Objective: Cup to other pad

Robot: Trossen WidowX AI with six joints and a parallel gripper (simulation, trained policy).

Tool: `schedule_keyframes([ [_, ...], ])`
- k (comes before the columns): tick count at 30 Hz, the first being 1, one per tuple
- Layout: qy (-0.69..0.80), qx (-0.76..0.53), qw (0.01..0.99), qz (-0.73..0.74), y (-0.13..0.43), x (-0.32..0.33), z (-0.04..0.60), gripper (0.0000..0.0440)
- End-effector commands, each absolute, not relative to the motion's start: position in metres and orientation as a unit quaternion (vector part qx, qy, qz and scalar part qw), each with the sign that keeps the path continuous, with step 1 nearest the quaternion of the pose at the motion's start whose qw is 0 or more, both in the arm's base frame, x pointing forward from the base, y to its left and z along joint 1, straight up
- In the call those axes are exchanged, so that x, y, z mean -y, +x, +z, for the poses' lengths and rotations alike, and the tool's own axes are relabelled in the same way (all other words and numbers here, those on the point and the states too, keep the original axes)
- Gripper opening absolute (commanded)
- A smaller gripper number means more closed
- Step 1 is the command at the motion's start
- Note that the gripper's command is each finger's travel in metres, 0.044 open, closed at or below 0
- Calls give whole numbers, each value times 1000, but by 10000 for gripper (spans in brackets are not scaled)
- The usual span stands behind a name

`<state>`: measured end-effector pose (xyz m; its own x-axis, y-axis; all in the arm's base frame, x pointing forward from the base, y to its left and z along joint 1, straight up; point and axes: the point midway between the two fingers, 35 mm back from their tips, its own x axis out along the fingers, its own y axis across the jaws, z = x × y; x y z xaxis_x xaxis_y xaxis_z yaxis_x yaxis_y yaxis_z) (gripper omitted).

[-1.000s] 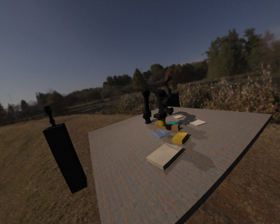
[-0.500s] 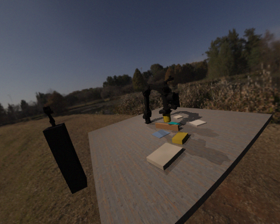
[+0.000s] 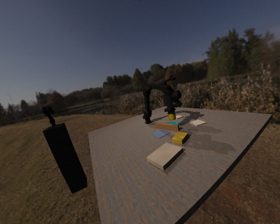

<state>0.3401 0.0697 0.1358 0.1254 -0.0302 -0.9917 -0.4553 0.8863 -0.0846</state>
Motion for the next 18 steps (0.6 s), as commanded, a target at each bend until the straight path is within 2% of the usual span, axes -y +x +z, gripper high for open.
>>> schedule_keyframes([
  [1,-188,-642,727,151,336,-80,133,0],
  [18,-193,-636,731,157,310,-114,103,0],
])
